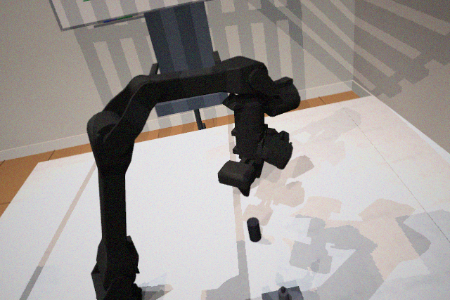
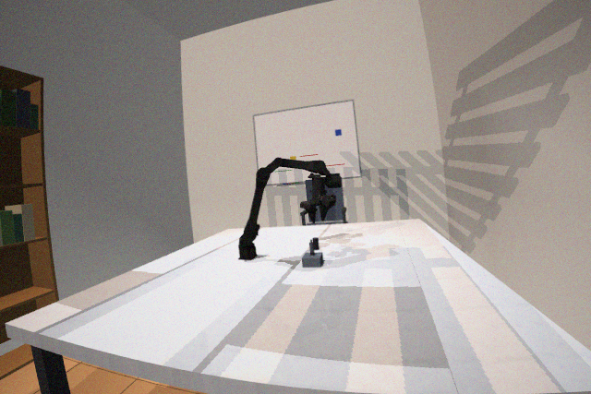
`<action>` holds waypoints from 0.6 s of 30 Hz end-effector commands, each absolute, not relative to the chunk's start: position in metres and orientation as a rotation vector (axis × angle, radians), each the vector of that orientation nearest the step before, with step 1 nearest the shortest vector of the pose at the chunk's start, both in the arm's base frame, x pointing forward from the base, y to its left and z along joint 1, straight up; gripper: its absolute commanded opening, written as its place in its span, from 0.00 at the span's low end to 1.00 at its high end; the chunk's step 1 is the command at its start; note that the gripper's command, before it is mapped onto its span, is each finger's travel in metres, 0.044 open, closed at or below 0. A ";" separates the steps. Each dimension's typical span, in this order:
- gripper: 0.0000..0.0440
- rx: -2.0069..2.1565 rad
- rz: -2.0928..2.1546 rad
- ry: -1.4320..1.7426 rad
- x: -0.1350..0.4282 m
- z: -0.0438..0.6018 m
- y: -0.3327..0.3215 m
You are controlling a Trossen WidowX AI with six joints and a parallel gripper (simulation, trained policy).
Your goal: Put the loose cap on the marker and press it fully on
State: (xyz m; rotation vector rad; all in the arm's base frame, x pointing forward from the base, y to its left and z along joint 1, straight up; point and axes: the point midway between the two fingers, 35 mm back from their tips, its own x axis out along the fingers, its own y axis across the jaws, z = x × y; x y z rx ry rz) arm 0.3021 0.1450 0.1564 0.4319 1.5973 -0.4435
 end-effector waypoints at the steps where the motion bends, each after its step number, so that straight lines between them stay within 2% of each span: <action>1: 0.70 0.423 -0.469 1.608 0.307 0.149 0.136; 18: 0.67 0.380 -0.534 1.693 0.298 0.124 0.114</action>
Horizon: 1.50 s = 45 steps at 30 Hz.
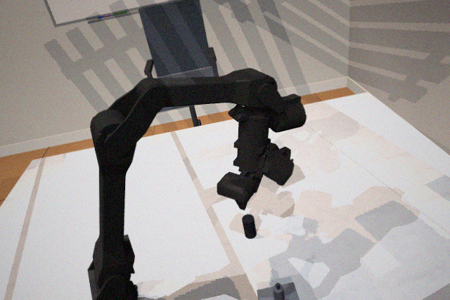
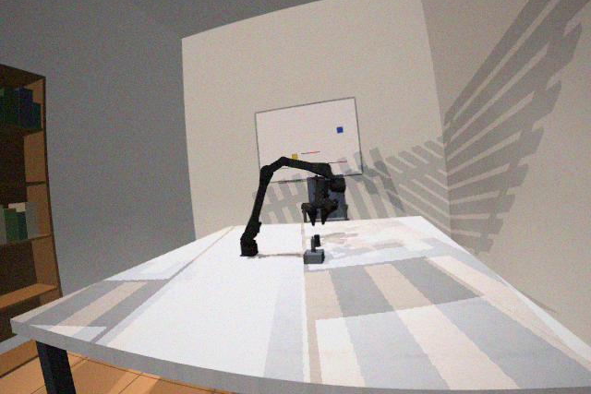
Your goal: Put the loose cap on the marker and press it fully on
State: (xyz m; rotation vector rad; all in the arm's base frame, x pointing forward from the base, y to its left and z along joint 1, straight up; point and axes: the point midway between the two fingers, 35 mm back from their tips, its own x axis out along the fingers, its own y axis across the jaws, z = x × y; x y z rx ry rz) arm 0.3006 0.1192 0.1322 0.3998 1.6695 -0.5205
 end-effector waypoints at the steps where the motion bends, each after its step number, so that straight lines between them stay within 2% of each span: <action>1: 0.67 0.377 -0.535 1.697 0.297 0.122 0.114; 31: 0.53 0.266 -0.473 1.758 0.287 0.061 0.108; 35: 0.45 0.250 -0.463 1.752 0.286 0.057 0.107; 41: 0.11 0.245 -0.444 1.715 0.289 0.066 0.106; 45: 0.12 0.260 -0.432 1.680 0.296 0.078 0.103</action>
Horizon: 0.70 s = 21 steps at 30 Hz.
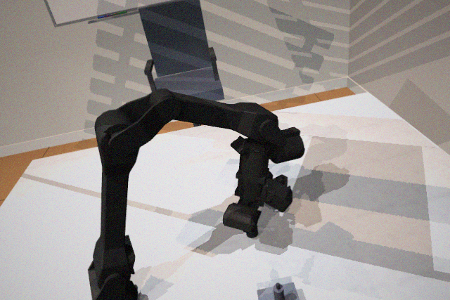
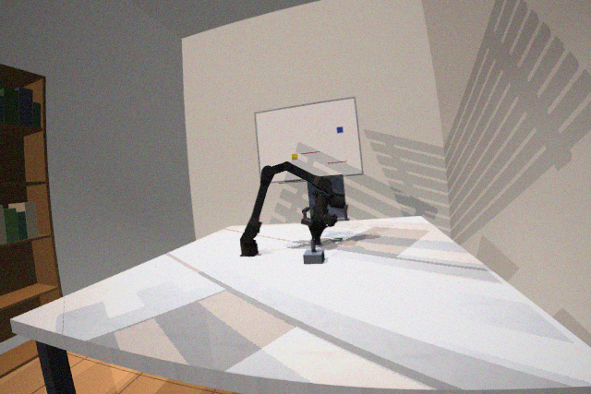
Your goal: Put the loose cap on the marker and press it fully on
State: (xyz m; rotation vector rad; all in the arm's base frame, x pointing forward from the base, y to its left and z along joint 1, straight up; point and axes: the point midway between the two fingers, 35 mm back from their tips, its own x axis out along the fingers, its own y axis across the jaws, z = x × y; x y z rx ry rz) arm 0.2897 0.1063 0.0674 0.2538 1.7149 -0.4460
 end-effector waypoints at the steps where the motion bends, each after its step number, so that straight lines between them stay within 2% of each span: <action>1: 0.12 0.264 -0.429 1.671 0.298 0.082 0.102; 21: 0.09 0.379 -0.431 1.584 0.320 0.142 0.056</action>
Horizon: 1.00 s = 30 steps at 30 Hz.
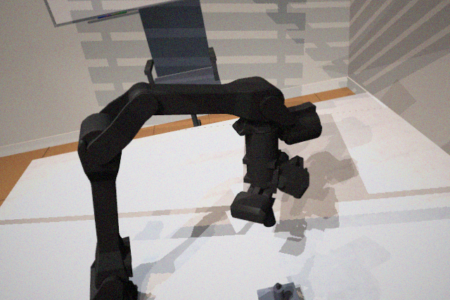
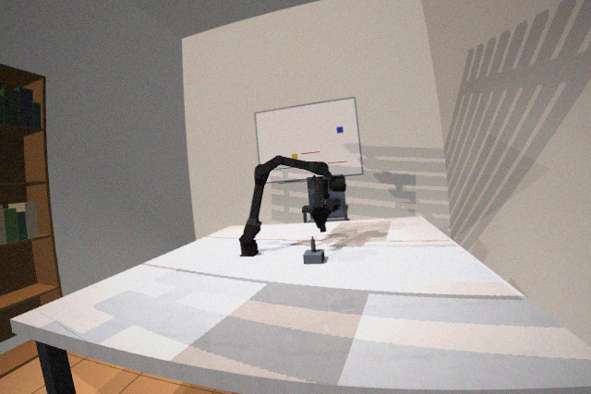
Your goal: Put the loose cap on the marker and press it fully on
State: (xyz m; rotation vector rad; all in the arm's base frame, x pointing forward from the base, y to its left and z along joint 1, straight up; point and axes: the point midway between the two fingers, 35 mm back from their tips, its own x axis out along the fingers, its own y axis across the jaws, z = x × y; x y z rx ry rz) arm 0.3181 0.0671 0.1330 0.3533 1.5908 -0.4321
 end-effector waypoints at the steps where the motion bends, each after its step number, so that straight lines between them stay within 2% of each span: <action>1: 0.09 0.385 -0.433 1.584 0.320 0.144 0.052; 23: 0.00 0.509 -0.529 1.581 0.309 0.170 -0.032; 30: 0.00 0.553 -0.567 1.571 0.304 0.175 -0.061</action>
